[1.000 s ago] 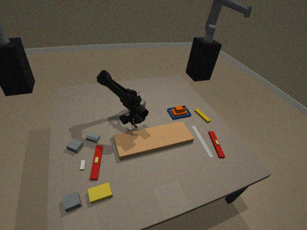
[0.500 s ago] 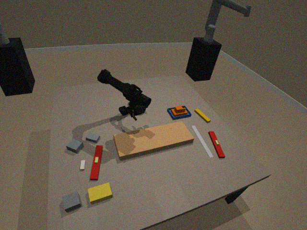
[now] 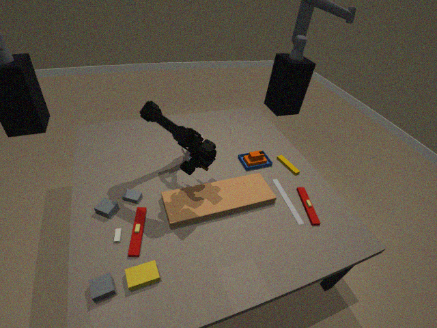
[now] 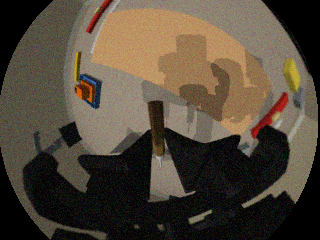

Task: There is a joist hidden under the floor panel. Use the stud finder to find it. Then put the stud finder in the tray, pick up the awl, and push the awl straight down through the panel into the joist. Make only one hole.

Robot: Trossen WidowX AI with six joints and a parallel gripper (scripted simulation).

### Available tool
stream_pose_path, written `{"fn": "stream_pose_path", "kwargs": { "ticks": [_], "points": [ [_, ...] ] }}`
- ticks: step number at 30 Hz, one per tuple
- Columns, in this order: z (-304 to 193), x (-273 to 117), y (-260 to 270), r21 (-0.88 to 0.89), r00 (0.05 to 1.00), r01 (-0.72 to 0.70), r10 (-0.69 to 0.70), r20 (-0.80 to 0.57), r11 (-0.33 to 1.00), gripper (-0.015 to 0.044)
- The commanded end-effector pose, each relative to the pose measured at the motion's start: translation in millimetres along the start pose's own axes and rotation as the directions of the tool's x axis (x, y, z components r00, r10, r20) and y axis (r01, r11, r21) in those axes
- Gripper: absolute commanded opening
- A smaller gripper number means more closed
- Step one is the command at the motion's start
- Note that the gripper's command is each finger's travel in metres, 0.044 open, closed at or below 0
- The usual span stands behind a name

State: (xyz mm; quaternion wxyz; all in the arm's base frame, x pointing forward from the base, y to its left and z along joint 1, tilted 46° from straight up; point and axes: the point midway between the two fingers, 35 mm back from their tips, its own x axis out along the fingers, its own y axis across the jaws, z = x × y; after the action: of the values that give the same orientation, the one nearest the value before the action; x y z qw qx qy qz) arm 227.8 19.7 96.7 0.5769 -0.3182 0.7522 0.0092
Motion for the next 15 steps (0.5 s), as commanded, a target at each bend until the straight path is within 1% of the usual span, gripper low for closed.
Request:
{"fn": "stream_pose_path", "kwargs": {
  "ticks": [1, 8, 15],
  "points": [
    [14.1, 1.6, 9.0, -0.104, 0.993, -0.106, 0.111, 0.036, 0.989, 0.0],
    [38.7, 2.6, 21.9, -0.294, 0.952, -0.245, 0.287, 0.108, 0.924, 0.0],
    [64.5, -0.7, 31.0, -0.486, 0.875, -0.307, 0.443, 0.193, 0.818, 0.0]
  ]
}}
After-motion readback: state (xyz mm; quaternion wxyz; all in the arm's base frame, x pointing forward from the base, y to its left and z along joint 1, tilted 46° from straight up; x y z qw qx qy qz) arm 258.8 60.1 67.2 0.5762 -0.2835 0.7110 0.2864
